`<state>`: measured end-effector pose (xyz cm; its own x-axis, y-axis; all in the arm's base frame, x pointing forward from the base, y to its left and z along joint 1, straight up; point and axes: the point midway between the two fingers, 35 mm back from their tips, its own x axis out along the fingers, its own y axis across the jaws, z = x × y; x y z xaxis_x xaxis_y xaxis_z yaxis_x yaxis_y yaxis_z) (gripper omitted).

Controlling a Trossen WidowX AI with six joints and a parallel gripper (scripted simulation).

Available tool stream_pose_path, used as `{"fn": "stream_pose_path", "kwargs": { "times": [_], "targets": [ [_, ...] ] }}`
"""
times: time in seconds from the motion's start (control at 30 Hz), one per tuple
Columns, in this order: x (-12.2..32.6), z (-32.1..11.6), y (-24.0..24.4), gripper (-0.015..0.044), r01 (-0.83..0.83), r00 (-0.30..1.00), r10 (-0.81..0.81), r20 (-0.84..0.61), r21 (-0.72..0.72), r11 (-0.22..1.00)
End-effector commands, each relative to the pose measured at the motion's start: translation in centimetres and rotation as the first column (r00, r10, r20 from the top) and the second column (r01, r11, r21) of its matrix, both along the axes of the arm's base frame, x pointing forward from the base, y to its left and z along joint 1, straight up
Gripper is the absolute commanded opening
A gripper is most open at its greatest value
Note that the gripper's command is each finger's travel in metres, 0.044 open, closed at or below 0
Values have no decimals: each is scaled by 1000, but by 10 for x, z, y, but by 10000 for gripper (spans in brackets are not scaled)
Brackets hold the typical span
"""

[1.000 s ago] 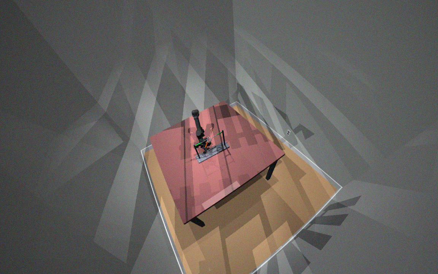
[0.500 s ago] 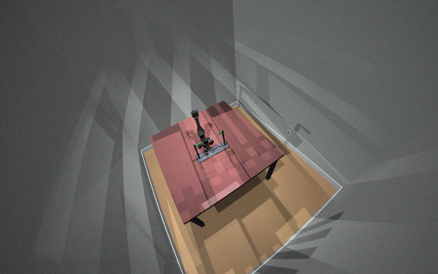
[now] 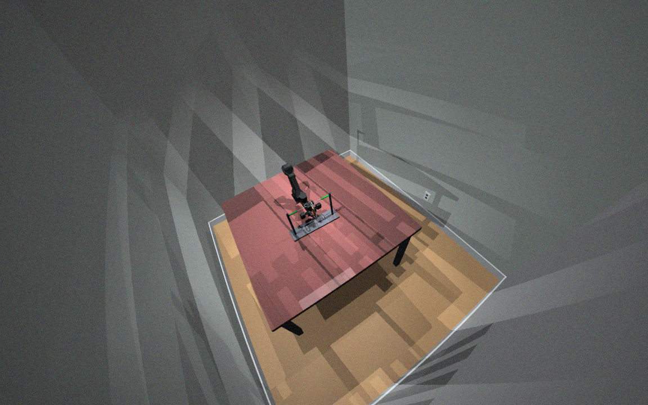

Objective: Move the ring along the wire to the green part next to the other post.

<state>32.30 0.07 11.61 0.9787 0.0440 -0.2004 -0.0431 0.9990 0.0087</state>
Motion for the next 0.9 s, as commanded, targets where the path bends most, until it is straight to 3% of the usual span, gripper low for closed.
{"fn": "stream_pose_path", "kwargs": {
  "times": [0.0,0.47,0.87],
  "targets": [
    [0,-1,15,-150,-5,1000,5,-2,93,996],
    [0,9,60,-150,-33,999,32,10,333,942],
    [0,20,82,-150,-49,999,45,19,406,912]
  ]
}}
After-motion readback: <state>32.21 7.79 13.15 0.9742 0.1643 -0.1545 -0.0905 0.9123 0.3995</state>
